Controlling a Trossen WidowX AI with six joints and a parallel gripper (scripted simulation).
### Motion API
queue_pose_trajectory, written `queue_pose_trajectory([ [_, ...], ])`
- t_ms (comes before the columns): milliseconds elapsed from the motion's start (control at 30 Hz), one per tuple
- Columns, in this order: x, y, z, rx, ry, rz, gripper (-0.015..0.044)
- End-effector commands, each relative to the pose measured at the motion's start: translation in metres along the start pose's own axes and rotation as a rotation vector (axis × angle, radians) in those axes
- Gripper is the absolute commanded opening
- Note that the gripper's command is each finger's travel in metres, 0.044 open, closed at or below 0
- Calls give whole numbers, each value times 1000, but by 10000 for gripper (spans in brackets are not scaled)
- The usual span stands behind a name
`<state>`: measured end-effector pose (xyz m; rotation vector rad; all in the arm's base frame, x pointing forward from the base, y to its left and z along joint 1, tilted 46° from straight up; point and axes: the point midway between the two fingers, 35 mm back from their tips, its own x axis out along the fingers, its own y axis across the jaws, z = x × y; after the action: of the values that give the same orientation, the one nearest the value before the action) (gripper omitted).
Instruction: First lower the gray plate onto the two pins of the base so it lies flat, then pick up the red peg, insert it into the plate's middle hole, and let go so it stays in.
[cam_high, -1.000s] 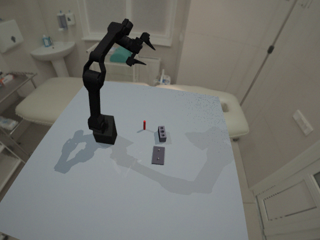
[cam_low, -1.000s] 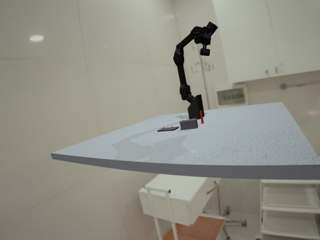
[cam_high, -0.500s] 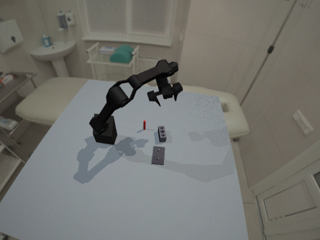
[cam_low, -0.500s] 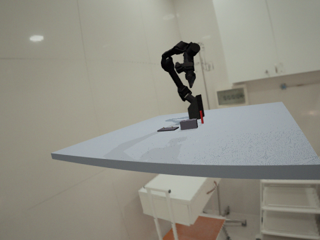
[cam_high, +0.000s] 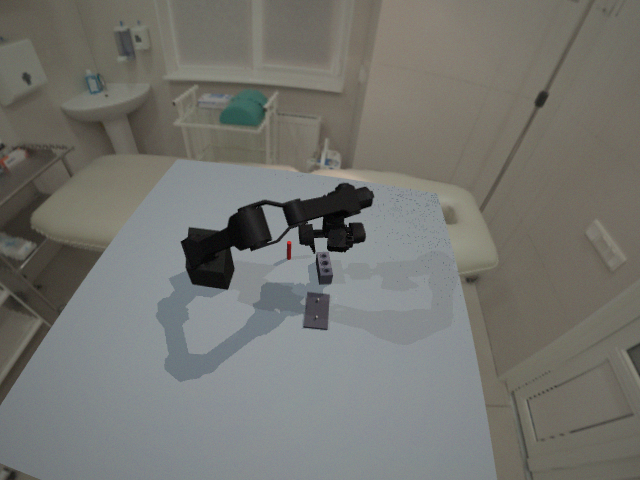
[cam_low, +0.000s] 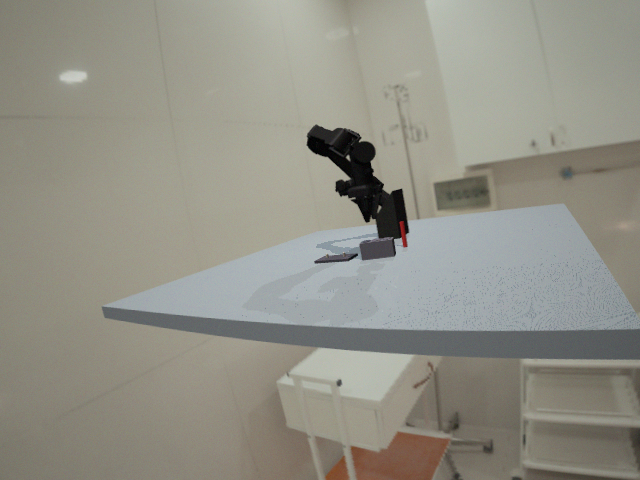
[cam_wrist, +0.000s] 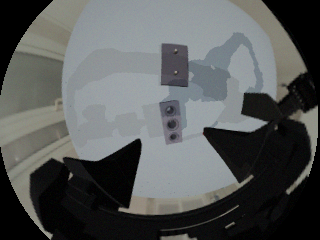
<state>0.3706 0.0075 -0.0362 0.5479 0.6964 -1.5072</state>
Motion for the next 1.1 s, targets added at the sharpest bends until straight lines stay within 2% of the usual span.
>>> queue_pose_trajectory([
  [0,28,-7,0,-11,-10,-26,440],
  [1067,81,-7,-3,-11,-12,-26,440],
])
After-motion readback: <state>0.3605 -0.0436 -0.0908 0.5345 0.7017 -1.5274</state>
